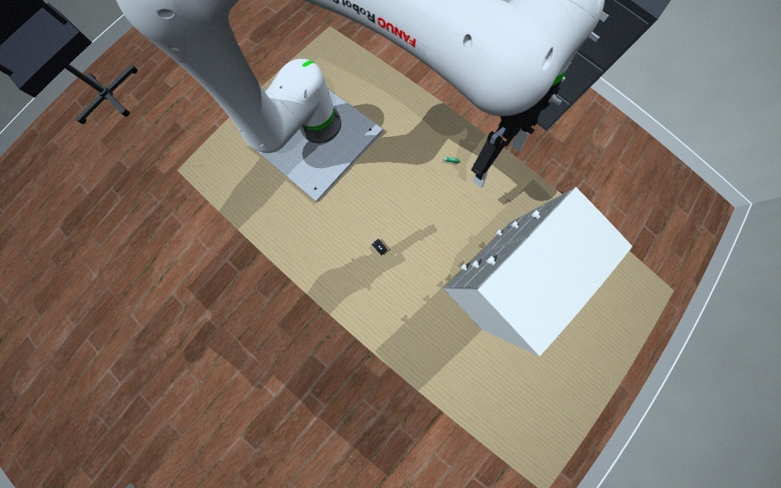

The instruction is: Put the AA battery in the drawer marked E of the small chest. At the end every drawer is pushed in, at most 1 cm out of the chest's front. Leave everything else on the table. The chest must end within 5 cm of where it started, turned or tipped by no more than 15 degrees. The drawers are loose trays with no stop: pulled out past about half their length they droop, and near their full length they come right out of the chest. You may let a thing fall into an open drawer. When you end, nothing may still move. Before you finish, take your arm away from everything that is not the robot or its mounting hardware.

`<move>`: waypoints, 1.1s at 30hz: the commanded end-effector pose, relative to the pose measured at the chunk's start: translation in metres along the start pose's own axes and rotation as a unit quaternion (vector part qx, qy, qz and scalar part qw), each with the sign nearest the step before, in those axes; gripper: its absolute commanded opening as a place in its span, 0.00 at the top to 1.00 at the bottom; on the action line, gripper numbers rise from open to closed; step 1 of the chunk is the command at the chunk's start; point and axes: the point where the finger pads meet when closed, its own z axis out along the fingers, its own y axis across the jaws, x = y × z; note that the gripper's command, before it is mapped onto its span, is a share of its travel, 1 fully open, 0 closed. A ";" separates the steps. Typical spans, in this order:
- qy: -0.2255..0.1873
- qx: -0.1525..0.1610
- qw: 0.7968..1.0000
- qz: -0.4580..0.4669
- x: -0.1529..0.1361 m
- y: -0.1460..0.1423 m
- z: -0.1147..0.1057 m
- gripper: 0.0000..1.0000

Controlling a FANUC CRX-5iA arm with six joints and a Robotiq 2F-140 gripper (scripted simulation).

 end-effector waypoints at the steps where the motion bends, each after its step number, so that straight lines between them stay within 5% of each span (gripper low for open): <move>1: 0.049 0.004 0.999 0.001 0.004 0.000 -0.007 0.00; 14: 0.105 0.004 0.995 0.001 0.011 0.000 -0.018 0.00; 33: 0.110 0.004 0.994 0.001 0.013 -0.001 -0.020 0.00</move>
